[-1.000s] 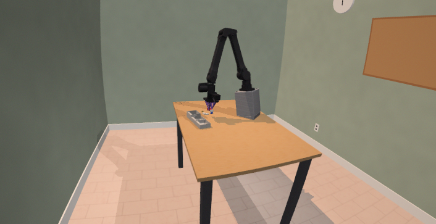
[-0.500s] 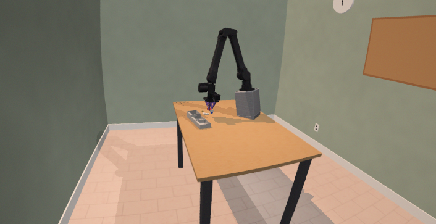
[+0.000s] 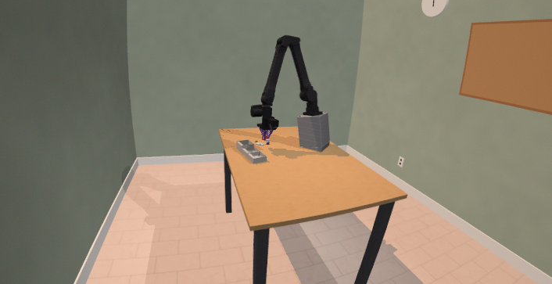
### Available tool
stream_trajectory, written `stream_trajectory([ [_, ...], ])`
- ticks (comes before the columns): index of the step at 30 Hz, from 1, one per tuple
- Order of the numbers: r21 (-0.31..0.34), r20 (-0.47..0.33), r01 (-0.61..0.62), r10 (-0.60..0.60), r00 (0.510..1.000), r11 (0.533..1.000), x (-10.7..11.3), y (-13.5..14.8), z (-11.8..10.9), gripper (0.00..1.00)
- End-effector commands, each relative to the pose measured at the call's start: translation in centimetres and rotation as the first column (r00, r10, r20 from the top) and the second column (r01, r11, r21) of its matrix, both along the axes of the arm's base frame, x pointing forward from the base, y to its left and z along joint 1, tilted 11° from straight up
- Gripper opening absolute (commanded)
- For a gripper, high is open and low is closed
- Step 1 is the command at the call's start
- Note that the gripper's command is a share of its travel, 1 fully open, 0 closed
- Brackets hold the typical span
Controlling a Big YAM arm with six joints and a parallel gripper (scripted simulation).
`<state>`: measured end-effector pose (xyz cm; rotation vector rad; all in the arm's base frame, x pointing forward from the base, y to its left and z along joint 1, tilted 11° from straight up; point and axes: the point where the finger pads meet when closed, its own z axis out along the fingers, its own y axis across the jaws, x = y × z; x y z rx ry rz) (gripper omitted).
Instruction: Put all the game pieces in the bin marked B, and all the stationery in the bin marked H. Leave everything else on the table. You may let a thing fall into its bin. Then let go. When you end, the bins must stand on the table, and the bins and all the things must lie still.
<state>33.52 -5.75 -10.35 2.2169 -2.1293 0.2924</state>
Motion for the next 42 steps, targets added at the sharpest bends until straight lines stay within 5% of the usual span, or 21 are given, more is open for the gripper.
stream_trajectory([
  [1, -0.001, 0.020, -0.001, 0.001, 1.000, 1.000, 0.9, 0.1, 0.5, 0.18],
  [32, -0.001, 0.020, -0.001, 0.001, 1.000, 1.000, 1.0, 0.0, 0.6, 0.18],
  [33, -0.003, 0.042, -0.003, 0.003, 0.999, 1.000, 2.0, 0.4, 1.7, 0.18],
  [34, -0.001, 0.014, -0.003, 0.003, 1.000, 1.000, 0.1, 0.6, 1.5, 0.18],
  [39, -0.002, 0.016, 0.002, -0.002, 1.000, 1.000, 0.2, 0.4, 1.6, 0.18],
  [40, -0.005, 0.040, 0.003, -0.003, 0.999, 1.000, 2.2, -0.4, 2.3, 0.18],
  [42, -0.002, 0.006, 0.001, -0.001, 1.000, 1.000, 2.6, -0.8, 1.4, 0.18],
])
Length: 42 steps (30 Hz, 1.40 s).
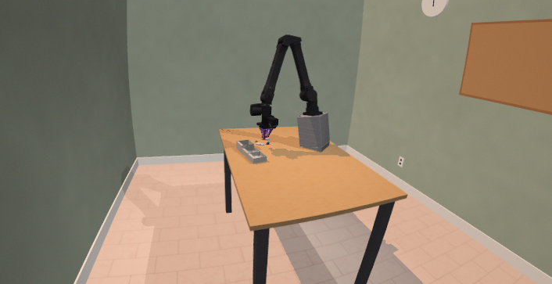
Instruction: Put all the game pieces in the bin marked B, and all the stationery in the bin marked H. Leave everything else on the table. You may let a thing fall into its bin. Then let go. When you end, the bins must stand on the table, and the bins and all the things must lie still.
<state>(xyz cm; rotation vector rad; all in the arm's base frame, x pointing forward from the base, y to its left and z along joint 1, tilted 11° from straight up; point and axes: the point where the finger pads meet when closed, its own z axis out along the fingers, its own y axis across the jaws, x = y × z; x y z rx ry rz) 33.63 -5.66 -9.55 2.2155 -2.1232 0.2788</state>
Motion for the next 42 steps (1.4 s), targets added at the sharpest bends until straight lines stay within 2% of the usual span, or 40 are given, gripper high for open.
stream_trajectory([
  [1, -0.003, 0.017, 0.002, -0.002, 1.000, 1.000, 3.1, -1.0, 0.7, 0.18],
  [3, -0.002, 0.018, 0.002, -0.002, 1.000, 1.000, 4.3, -1.4, 0.9, 0.18],
  [5, -0.002, 0.018, 0.002, -0.002, 1.000, 1.000, 4.3, -1.4, 0.9, 0.18],
  [20, -0.001, 0.027, 0.002, -0.002, 1.000, 1.000, 13.3, -3.9, 2.4, 0.18],
  [23, -0.002, 0.027, -0.008, 0.009, 1.000, 1.000, 13.3, -3.4, 2.4, 0.18],
  [24, 0.004, -0.010, -0.011, 0.011, 1.000, 1.000, 11.2, -3.0, 1.4, 0.18],
  [25, 0.004, -0.010, -0.012, 0.013, 1.000, 1.000, 11.1, -2.9, 1.3, 0.18],
  [27, 0.000, 0.014, -0.011, 0.011, 1.000, 1.000, 11.4, -2.8, 1.3, 0.18],
  [32, 0.000, 0.015, -0.012, 0.012, 1.000, 1.000, 11.3, -2.6, 1.2, 0.18],
  [42, -0.002, 0.031, -0.012, 0.012, 0.999, 1.000, 12.4, -2.5, 1.5, 0.18],
])
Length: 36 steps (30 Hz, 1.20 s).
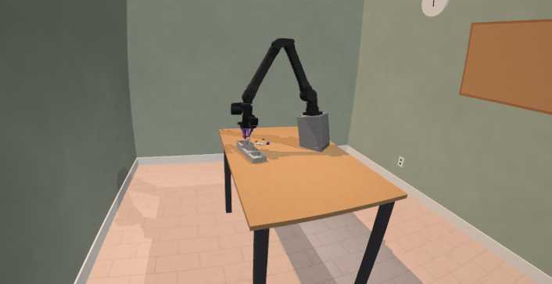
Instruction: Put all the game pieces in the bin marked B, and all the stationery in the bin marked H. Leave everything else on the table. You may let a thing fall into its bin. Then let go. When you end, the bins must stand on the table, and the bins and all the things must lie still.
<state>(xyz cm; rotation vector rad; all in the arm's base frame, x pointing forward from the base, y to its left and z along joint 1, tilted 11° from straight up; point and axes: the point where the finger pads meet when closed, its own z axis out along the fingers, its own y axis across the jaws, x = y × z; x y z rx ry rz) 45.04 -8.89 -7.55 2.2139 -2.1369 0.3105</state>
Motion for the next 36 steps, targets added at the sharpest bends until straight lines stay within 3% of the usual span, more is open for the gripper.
stream_trajectory([
  [1, 0.003, 0.011, -0.018, 0.018, 1.000, 1.000, 1.1, 0.7, -0.4, 0.18],
  [25, 0.002, 0.013, -0.013, 0.013, 1.000, 1.000, 1.9, 0.2, -0.2, 0.18],
  [36, 0.003, 0.002, -0.010, 0.010, 1.000, 1.000, 0.7, -0.3, -1.2, 0.18],
])
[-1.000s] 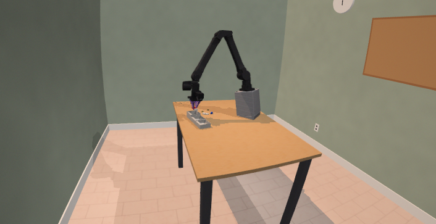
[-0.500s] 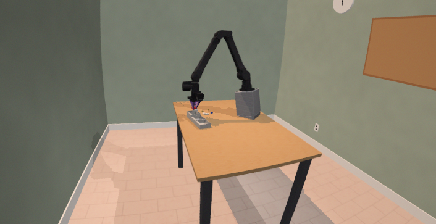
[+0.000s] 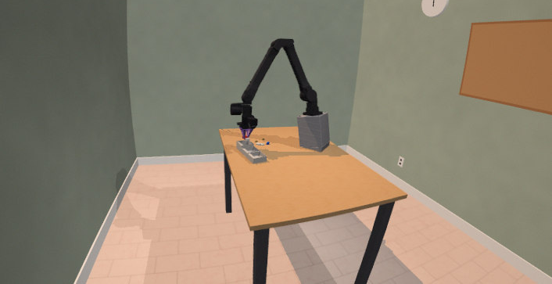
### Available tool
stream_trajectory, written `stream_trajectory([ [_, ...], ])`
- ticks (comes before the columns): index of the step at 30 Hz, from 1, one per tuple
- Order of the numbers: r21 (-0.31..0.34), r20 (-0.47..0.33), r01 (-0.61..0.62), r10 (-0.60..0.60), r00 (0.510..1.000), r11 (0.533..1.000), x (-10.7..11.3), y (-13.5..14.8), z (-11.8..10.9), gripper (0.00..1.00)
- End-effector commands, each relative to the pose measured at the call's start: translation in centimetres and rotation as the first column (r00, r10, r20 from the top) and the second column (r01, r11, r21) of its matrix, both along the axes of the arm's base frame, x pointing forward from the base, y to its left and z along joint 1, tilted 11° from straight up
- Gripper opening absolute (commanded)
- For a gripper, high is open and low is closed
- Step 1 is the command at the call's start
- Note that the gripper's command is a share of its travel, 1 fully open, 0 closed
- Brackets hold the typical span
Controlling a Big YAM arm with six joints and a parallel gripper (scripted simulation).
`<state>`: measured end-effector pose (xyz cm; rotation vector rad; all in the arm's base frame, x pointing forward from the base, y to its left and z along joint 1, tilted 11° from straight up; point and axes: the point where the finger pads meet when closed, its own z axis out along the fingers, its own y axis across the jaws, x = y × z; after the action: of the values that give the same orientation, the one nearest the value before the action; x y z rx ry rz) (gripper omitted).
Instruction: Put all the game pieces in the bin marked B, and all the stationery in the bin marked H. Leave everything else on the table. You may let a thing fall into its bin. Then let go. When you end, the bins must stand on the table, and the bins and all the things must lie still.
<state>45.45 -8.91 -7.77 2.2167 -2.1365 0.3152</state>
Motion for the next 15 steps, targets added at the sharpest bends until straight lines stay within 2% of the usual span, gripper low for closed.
stream_trajectory([
  [1, 0.004, 0.001, -0.005, 0.005, 1.000, 1.000, 0.4, -0.4, -1.2, 0.18],
  [9, 0.001, 0.020, -0.002, 0.002, 1.000, 1.000, 1.7, -1.0, -2.3, 0.18],
  [15, 0.001, 0.020, -0.002, 0.002, 1.000, 1.000, 1.7, -1.1, -3.1, 0.18],
])
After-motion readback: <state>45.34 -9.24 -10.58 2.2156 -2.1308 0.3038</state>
